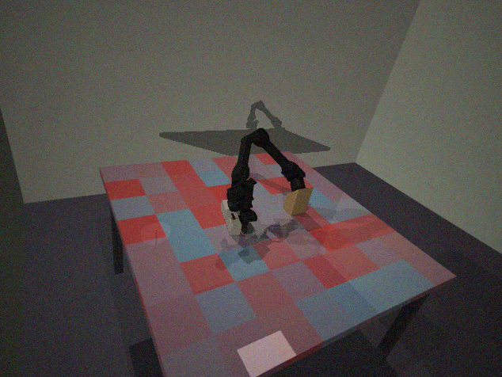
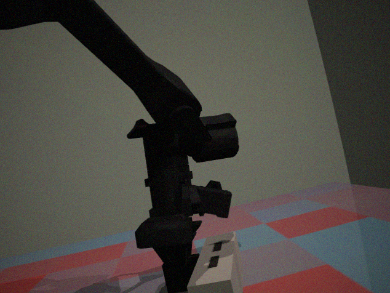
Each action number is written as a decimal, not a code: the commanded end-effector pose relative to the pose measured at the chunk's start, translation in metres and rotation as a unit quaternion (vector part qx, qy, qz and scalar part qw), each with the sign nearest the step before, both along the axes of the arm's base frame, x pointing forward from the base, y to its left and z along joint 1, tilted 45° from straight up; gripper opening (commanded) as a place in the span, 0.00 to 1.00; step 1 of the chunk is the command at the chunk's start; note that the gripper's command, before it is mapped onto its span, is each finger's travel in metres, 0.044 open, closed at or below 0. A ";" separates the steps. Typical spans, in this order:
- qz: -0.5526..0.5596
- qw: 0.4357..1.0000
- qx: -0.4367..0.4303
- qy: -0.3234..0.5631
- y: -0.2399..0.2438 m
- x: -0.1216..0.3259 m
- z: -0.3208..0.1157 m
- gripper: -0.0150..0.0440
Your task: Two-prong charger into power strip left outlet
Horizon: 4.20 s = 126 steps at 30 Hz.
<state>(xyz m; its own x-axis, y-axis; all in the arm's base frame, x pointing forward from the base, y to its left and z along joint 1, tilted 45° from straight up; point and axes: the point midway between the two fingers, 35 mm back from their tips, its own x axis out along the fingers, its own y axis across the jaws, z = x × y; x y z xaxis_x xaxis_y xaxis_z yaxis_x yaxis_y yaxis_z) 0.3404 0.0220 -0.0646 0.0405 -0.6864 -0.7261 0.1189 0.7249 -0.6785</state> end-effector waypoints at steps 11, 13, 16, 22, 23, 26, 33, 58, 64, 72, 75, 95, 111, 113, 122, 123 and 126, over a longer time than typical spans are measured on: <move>0.001 1.000 0.000 -0.004 0.000 0.009 0.002 0.25; 0.001 1.000 0.000 -0.004 0.000 0.010 0.002 0.25; 0.001 1.000 0.000 -0.004 0.000 0.011 0.002 0.25; 0.001 1.000 0.000 -0.004 0.000 0.013 0.002 0.25; 0.001 1.000 0.000 -0.004 -0.001 0.014 0.002 0.25; 0.001 1.000 0.000 -0.004 -0.001 0.015 0.002 0.25; 0.001 1.000 0.000 -0.004 -0.001 0.018 0.003 0.25; 0.001 1.000 0.000 -0.004 -0.001 0.016 0.002 0.25; 0.001 1.000 0.000 -0.004 -0.001 0.015 0.002 0.25; 0.001 1.000 0.000 -0.004 -0.001 0.014 0.002 0.25; 0.001 1.000 0.000 -0.004 -0.001 0.014 0.002 0.25; 0.001 1.000 0.000 -0.004 0.000 0.014 0.004 0.25; 0.001 1.000 0.000 -0.004 0.001 0.016 0.005 0.25; 0.001 1.000 0.000 -0.004 0.000 0.016 0.005 0.25; 0.001 1.000 0.000 -0.004 0.000 0.016 0.004 0.25; 0.001 1.000 0.000 -0.004 0.000 0.016 0.004 0.25; 0.001 1.000 0.000 -0.004 -0.001 0.016 0.004 0.25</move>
<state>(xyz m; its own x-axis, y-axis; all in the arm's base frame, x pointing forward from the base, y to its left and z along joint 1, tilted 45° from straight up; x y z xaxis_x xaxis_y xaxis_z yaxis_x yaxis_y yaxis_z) 0.3490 0.0217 -0.0624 0.0281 -0.6859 -0.7271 0.1060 0.7253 -0.6802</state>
